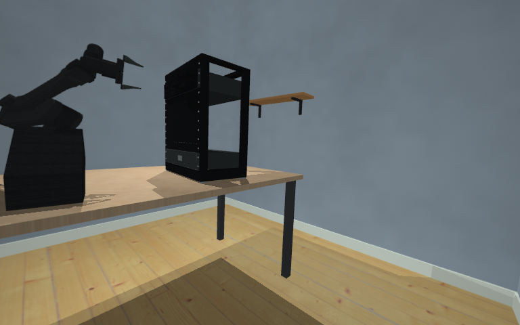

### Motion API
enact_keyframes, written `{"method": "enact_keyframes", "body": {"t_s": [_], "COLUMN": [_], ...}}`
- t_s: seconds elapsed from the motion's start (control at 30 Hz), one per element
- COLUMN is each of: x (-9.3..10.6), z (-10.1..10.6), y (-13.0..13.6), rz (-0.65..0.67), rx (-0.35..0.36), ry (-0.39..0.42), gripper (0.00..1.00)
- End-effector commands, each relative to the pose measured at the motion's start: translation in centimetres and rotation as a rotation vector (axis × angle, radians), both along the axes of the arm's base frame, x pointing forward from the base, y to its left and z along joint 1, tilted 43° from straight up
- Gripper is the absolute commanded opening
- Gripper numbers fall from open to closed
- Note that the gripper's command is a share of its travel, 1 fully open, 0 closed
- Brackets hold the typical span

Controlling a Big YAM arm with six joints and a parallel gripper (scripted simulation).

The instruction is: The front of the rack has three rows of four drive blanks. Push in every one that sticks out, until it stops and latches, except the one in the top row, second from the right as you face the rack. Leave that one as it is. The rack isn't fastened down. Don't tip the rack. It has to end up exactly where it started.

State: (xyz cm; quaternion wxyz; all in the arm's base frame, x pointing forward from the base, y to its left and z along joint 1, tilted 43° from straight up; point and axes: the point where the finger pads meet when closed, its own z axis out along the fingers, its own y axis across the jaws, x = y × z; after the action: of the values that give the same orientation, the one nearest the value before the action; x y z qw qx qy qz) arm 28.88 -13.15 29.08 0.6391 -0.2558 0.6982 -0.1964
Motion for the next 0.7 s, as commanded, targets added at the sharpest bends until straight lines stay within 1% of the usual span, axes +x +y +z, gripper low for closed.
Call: {"method": "enact_keyframes", "body": {"t_s": [0.0, 0.03, 0.33, 0.67], "x": [0.3, 0.3, 0.6, 0.6], "z": [0.3, 0.1, -0.5, -0.9], "y": [-0.9, -1.2, -3.2, -4.1], "rz": [0.002, 0.003, 0.018, 0.027], "rx": [-0.057, -0.046, -0.104, -0.136], "ry": [-0.046, -0.055, -0.122, -0.153], "gripper": [1.00, 1.00, 1.00, 1.00]}}
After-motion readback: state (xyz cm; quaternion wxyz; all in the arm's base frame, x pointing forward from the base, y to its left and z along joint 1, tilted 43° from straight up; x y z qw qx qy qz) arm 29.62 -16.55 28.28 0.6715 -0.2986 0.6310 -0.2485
